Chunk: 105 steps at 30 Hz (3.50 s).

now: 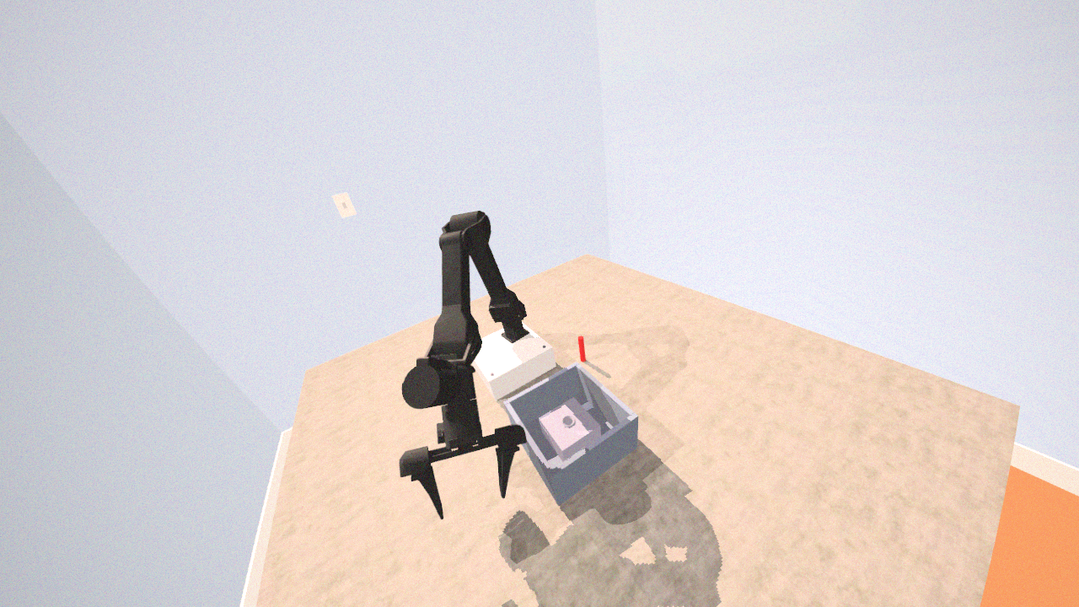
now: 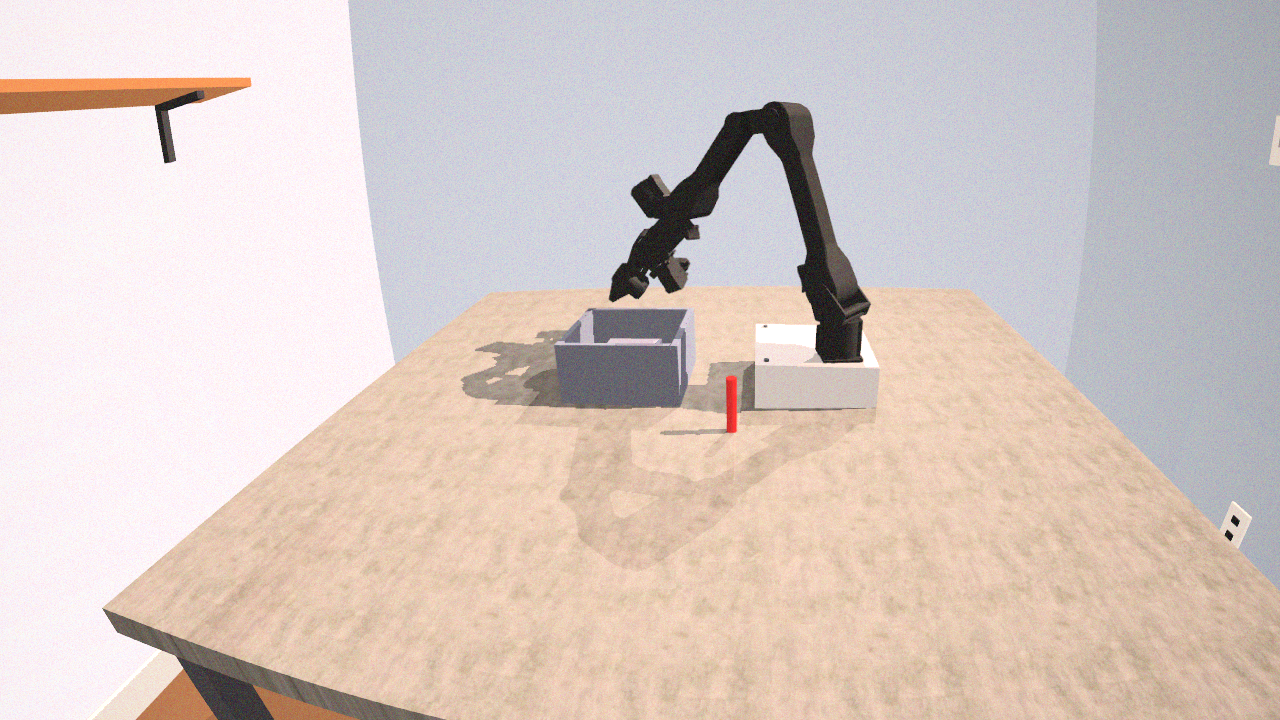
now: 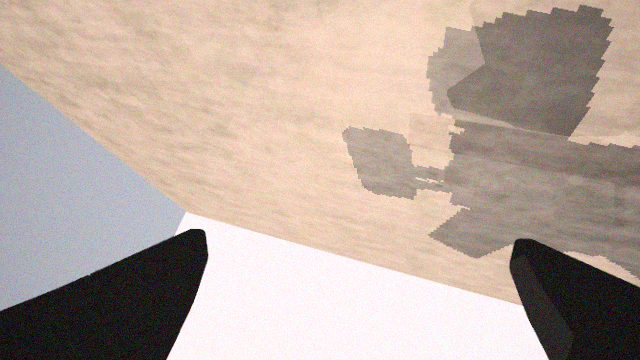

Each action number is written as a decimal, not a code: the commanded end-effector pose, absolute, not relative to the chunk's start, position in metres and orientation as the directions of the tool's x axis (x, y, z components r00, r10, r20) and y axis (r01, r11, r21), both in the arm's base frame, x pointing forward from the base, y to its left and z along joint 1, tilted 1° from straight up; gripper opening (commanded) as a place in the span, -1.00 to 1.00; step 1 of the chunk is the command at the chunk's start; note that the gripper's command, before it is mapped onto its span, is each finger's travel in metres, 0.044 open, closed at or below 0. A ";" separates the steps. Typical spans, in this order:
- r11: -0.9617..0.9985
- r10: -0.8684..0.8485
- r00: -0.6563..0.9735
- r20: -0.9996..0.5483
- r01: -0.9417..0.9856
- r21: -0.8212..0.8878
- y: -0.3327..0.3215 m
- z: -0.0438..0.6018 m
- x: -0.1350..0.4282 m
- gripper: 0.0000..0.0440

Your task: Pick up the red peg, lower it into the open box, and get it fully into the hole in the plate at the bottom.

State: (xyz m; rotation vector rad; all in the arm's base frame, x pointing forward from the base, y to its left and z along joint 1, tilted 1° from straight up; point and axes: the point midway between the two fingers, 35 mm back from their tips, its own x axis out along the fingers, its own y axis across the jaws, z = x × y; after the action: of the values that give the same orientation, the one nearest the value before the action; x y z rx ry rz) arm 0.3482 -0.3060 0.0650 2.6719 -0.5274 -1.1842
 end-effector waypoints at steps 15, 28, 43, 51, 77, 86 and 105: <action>-0.773 -0.337 0.631 -0.698 0.238 0.588 -0.208 0.126 0.416 1.00; -0.505 -0.238 0.593 -0.769 0.601 0.619 -0.104 0.154 0.427 1.00; -0.112 -0.123 0.429 -0.895 0.890 0.442 0.008 0.152 0.380 1.00; 0.111 -0.093 0.300 -0.950 0.951 0.289 0.053 0.146 0.337 1.00; 0.634 -0.181 -0.095 -0.979 0.749 -0.190 0.118 0.102 0.199 1.00; 0.681 -0.220 -0.122 -0.968 0.691 -0.242 0.115 0.069 0.186 1.00; 0.716 -0.244 -0.078 -0.967 0.658 -0.233 0.106 -0.007 0.182 0.84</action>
State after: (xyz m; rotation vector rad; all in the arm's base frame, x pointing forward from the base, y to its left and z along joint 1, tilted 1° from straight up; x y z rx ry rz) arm 0.1842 0.1089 0.0012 0.3780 1.4675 -0.7716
